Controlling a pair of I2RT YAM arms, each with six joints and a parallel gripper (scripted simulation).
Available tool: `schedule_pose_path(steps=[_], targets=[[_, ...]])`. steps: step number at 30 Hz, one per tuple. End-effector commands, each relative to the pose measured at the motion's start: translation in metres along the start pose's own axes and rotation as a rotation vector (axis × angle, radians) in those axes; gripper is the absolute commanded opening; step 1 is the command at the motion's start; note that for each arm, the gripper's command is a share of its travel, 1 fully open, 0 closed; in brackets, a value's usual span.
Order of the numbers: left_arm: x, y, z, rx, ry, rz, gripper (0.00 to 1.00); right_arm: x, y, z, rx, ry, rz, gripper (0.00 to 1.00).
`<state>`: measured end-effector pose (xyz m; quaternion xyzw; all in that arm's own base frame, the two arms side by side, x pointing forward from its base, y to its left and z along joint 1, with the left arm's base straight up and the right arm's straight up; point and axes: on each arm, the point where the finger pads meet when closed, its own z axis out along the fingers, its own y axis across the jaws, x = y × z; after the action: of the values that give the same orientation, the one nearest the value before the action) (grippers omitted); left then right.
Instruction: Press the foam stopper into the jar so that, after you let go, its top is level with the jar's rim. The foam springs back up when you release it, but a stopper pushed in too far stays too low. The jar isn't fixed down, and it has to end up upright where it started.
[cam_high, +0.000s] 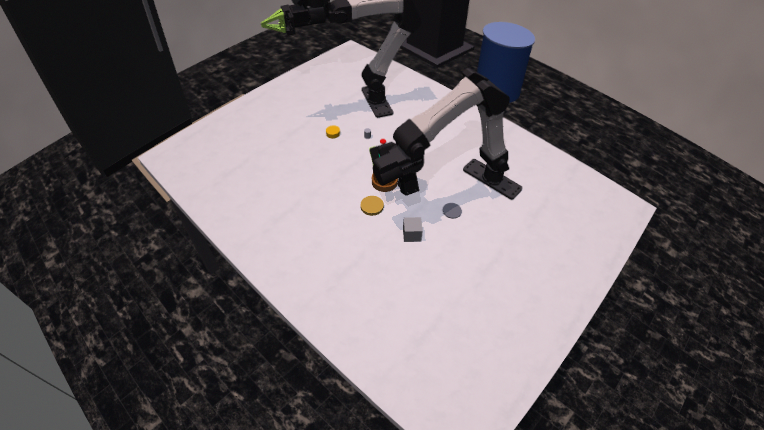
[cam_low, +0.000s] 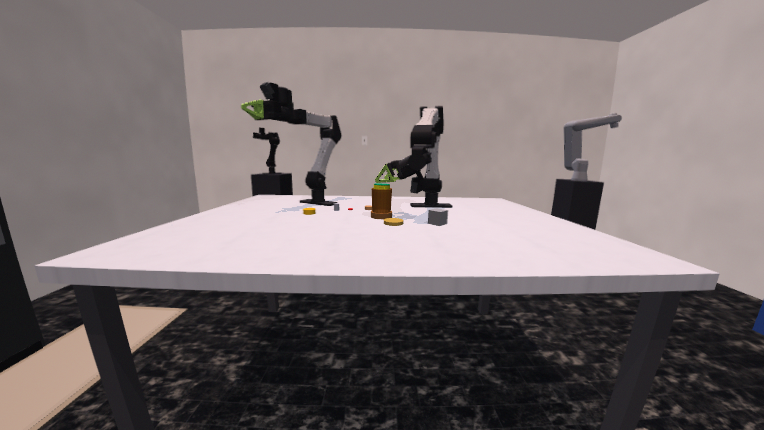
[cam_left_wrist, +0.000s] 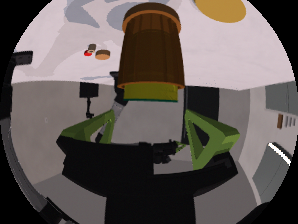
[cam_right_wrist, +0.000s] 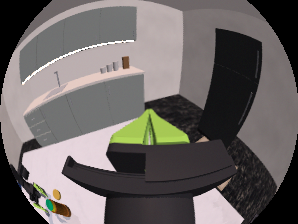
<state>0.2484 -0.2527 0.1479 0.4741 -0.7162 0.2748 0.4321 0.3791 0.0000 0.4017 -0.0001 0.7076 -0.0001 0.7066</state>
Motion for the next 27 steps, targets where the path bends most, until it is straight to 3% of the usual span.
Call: schedule_pose_path(steps=[1,27], targets=[[-0.007,0.002,0.008,-0.006,0.003,0.014,0.98,-0.004,0.001,0.000,-0.003,-0.010,0.005,0.00],[-0.034,0.001,0.022,-0.004,-0.003,0.025,0.98,-0.004,0.001,0.000,-0.003,-0.010,0.005,0.00]])
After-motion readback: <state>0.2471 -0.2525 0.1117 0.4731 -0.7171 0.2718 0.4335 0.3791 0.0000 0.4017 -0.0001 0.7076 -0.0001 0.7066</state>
